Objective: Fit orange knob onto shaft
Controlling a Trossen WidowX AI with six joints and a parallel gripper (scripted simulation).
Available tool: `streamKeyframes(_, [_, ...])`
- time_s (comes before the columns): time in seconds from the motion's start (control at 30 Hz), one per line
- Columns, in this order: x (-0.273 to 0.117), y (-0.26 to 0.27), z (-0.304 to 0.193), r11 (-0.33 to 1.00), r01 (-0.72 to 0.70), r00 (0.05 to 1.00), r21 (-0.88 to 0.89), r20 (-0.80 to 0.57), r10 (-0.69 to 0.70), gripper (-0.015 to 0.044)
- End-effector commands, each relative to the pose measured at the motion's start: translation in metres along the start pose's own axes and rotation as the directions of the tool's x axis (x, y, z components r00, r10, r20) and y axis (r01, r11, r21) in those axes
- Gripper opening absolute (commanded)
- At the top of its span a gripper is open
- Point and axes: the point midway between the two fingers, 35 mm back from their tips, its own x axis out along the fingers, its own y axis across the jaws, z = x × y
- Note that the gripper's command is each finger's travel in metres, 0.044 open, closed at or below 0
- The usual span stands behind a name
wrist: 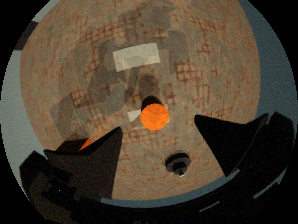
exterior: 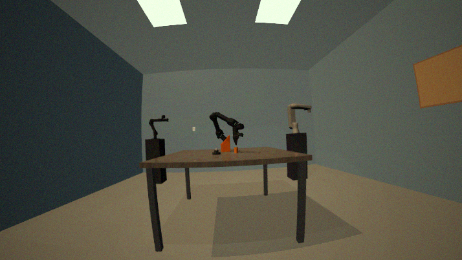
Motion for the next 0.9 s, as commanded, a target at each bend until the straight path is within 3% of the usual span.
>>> streamKeyframes(0.0, [0.009, 0.002, -0.002, 1.000, -0.010, 1.000, -0.005, -0.008, 0.010, 0.0440])
streamKeyframes(0.87, [0.049, 0.001, -0.001, 1.000, -0.010, 1.000, -0.005, -0.007, 0.010, 0.0440])
